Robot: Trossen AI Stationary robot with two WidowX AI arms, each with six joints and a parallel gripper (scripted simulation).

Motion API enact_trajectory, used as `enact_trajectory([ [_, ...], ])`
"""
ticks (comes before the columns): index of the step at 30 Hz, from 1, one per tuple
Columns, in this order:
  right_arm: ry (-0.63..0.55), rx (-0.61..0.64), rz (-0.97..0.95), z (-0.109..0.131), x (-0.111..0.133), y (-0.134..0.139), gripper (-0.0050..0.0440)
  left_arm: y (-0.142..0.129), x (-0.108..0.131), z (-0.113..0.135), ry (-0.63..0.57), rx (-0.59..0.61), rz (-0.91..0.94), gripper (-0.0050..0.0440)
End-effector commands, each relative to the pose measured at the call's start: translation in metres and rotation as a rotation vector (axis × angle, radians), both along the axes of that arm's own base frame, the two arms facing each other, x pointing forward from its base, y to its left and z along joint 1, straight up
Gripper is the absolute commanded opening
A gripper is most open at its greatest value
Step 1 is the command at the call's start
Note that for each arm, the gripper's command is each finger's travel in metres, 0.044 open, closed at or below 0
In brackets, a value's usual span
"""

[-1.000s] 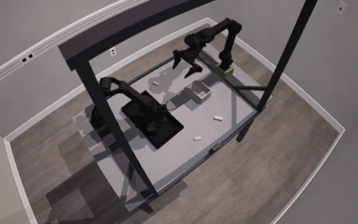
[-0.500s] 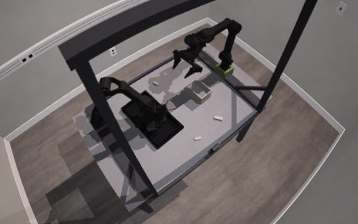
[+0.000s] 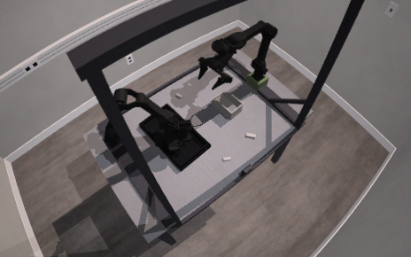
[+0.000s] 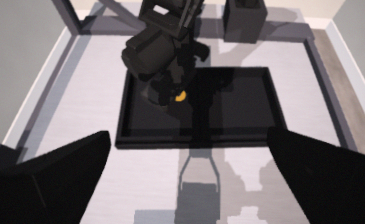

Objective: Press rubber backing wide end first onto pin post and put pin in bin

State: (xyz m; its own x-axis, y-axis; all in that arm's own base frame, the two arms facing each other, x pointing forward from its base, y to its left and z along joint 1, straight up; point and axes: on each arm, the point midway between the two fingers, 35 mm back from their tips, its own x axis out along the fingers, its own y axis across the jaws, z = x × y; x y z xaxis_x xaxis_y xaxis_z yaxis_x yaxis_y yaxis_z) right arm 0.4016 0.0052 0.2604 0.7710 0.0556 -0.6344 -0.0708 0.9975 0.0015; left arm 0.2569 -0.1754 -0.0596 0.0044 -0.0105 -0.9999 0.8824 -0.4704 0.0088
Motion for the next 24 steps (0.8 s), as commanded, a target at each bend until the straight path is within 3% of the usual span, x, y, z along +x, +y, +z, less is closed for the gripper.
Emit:
enact_trajectory([
  [1, -0.028, -0.002, 0.001, 0.011, -0.001, 0.000, 0.0440, -0.004, 0.006, 0.002, -0.017, 0.001, 0.001, -0.0050],
  [12, -0.028, -0.002, 0.001, 0.011, -0.001, 0.000, 0.0440, -0.003, 0.006, 0.008, -0.016, 0.003, 0.001, -0.0050],
  [22, -0.028, -0.002, 0.001, 0.011, -0.001, 0.000, 0.0440, -0.004, 0.006, 0.078, -0.026, -0.009, 0.001, -0.0050],
  [24, -0.028, -0.002, 0.001, 0.011, -0.001, 0.000, 0.0440, -0.004, 0.006, 0.083, -0.026, -0.009, 0.001, -0.0050],
])
